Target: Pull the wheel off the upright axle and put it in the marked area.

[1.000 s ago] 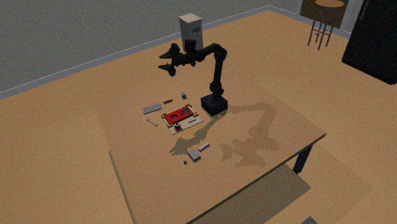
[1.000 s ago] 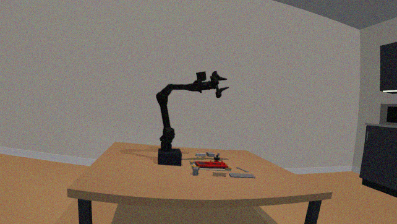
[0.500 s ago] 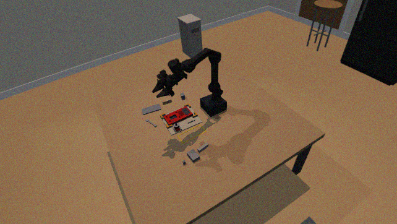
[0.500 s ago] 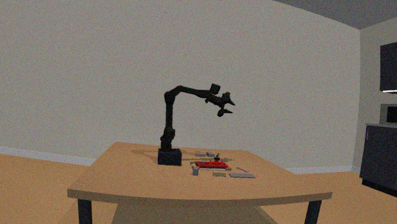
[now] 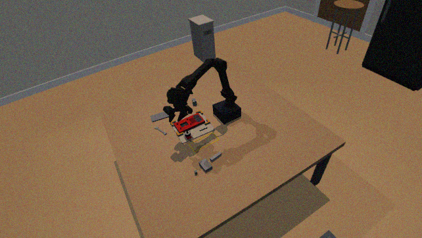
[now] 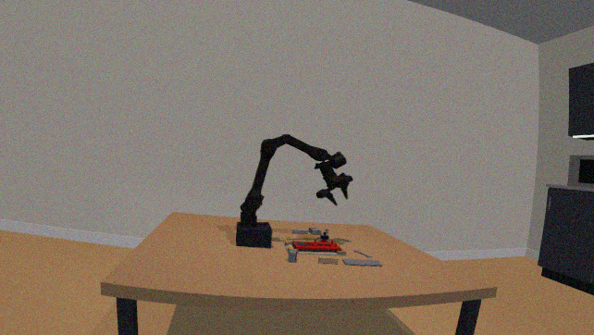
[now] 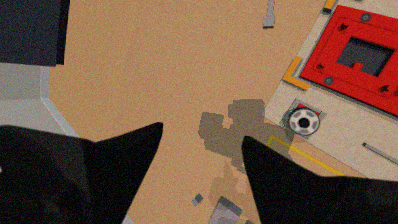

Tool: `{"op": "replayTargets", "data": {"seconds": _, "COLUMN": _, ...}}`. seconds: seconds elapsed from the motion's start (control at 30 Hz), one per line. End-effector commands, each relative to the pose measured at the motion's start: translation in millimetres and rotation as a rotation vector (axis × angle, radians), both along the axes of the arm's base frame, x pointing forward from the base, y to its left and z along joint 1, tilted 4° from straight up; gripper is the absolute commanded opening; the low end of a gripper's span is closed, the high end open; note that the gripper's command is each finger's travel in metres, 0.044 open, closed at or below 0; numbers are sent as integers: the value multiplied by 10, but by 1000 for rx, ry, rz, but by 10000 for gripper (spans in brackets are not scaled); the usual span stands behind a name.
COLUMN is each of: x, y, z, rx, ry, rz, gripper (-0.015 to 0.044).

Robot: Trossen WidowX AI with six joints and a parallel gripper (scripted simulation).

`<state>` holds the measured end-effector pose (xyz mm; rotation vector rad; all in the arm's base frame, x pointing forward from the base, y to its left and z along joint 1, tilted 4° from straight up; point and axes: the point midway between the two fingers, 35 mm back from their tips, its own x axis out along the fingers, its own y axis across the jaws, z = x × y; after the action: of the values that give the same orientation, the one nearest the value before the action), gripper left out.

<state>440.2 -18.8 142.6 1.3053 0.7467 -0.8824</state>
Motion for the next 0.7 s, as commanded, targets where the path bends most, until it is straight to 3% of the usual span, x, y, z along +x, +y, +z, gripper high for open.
{"op": "replayTargets", "data": {"seconds": 0.0, "x": -248, "y": -63, "z": -435, "rx": 69, "ry": 217, "rz": -79, "gripper": 300}}
{"op": "replayTargets", "data": {"seconds": 0.23, "x": -680, "y": -117, "z": -892, "rx": 148, "ry": 516, "rz": -202, "gripper": 300}}
{"op": "replayTargets", "data": {"seconds": 0.67, "x": -614, "y": -124, "z": -901, "rx": 149, "ry": 523, "rz": -206, "gripper": 300}}
